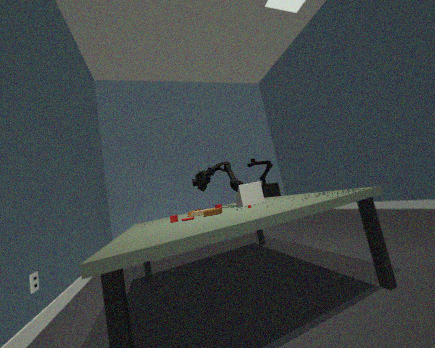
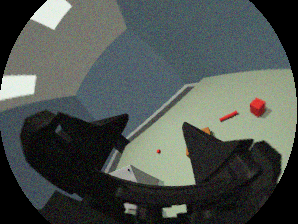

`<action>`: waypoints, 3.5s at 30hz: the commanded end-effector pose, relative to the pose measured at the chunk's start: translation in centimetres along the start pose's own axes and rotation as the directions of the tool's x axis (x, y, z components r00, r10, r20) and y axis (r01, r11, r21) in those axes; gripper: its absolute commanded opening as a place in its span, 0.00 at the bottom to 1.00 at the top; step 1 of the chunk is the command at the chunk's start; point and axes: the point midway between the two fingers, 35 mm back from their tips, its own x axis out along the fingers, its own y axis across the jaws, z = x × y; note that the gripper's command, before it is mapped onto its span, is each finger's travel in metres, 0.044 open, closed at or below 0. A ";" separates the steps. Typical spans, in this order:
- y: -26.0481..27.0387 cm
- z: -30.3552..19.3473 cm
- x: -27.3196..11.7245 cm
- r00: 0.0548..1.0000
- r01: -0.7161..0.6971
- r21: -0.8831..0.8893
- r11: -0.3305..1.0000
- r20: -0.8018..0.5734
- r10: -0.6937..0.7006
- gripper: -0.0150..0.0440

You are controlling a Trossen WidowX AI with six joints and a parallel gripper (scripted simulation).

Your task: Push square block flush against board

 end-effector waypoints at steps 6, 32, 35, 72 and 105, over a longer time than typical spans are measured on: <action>-1.1 0.0 0.1 0.998 0.048 0.056 0.997 -0.048 -0.045 0.67; -12.8 0.1 -1.4 0.727 0.677 0.392 0.623 -0.487 -0.484 0.25; -14.1 0.2 -1.7 0.670 0.739 0.402 0.541 -0.523 -0.526 0.25; -27.0 1.0 -5.7 0.000 0.874 0.374 -0.309 -0.636 -0.772 0.25; -26.4 -1.5 -4.2 0.001 0.874 0.374 -0.309 -0.638 -0.770 0.25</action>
